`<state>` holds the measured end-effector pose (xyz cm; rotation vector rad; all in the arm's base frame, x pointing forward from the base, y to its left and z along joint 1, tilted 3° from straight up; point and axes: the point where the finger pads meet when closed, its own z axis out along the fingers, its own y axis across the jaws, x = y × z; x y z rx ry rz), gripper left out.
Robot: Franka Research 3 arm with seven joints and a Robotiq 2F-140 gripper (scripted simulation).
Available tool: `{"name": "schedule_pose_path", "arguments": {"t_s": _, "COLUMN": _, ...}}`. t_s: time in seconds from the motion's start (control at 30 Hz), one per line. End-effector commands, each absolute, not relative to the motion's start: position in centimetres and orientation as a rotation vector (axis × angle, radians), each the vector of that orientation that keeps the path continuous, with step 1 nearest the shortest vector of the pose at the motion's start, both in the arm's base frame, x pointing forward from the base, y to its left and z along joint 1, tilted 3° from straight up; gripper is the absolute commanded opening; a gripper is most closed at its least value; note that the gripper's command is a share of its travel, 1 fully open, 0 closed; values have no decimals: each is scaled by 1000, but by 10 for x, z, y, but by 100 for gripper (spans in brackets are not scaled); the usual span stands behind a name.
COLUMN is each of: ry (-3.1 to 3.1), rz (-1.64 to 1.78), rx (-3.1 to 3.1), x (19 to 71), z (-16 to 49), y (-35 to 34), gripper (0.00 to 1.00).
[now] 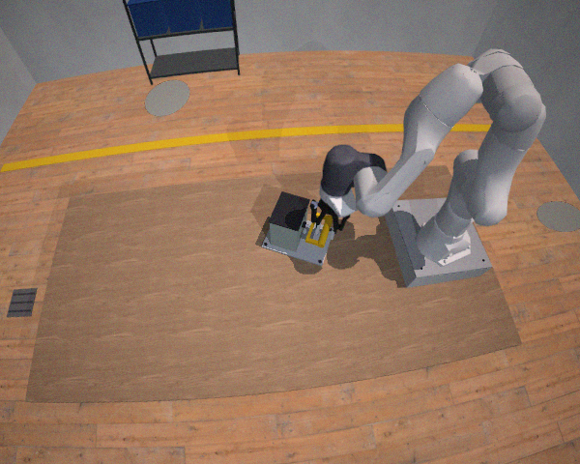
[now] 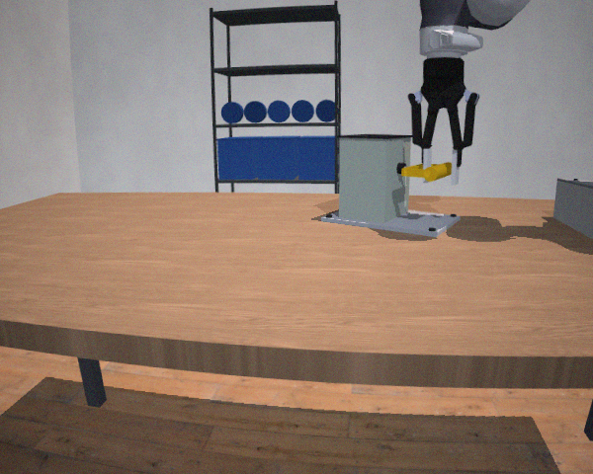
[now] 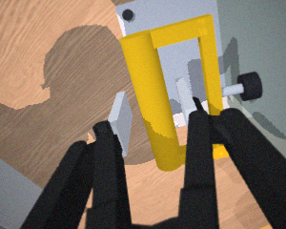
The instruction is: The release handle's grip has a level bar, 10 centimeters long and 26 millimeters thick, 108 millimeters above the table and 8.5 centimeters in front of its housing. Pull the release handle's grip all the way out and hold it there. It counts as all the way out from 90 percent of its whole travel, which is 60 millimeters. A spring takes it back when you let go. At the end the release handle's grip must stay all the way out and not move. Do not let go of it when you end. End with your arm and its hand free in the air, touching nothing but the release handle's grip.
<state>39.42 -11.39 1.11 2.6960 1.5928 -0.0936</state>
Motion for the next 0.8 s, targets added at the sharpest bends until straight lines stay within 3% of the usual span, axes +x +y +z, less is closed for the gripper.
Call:
{"name": "schedule_pose_path", "arguments": {"t_s": 0.0, "ry": 1588, "rz": -84, "rx": 2691, "x": 396, "z": 9, "y": -117, "gripper": 32}}
{"name": "schedule_pose_path", "arguments": {"t_s": 0.77, "ry": 1588, "rz": -84, "rx": 2691, "x": 396, "z": 4, "y": -117, "gripper": 32}}
